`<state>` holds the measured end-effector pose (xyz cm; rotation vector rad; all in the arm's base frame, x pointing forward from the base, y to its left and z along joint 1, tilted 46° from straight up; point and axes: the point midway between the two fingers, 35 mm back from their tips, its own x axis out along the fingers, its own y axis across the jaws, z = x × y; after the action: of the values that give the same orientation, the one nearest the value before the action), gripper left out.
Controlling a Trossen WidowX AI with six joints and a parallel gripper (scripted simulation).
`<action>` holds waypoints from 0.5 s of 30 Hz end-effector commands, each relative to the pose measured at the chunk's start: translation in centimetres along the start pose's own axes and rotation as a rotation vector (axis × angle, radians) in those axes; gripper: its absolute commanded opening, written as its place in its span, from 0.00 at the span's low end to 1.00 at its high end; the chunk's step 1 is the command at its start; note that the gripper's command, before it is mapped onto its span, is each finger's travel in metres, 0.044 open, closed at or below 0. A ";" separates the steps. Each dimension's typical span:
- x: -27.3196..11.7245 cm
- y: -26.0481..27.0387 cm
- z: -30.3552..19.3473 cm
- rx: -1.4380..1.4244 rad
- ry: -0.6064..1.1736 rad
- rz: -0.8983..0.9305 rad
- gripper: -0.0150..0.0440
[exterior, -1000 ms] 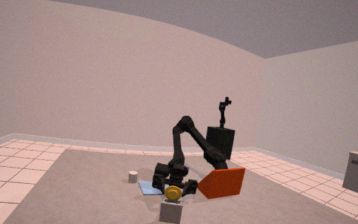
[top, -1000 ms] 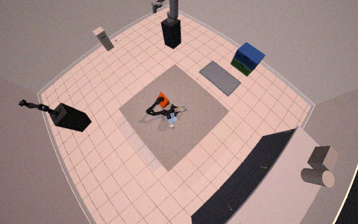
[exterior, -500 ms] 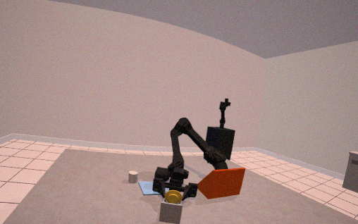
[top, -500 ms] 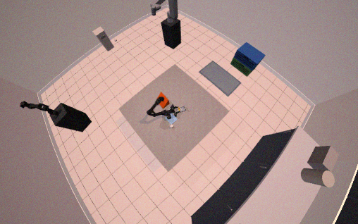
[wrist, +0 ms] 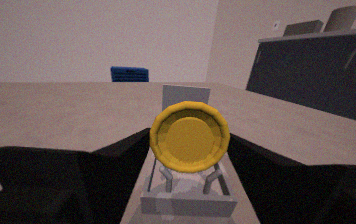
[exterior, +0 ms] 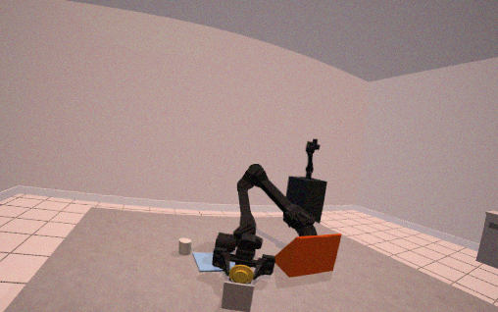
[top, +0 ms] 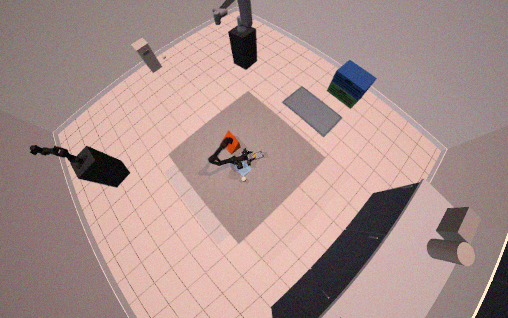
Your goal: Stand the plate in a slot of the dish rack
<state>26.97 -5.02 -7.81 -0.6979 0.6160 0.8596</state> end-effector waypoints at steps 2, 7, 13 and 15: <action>0.0 0.0 0.0 0.000 0.000 0.000 0.93; 0.0 -0.1 0.2 0.000 0.001 0.001 0.93; -0.4 -0.9 6.6 0.002 0.008 0.010 0.93; -0.7 -0.8 9.1 0.005 0.003 0.008 0.93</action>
<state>29.06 -0.89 -3.31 -0.6966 0.6240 0.8651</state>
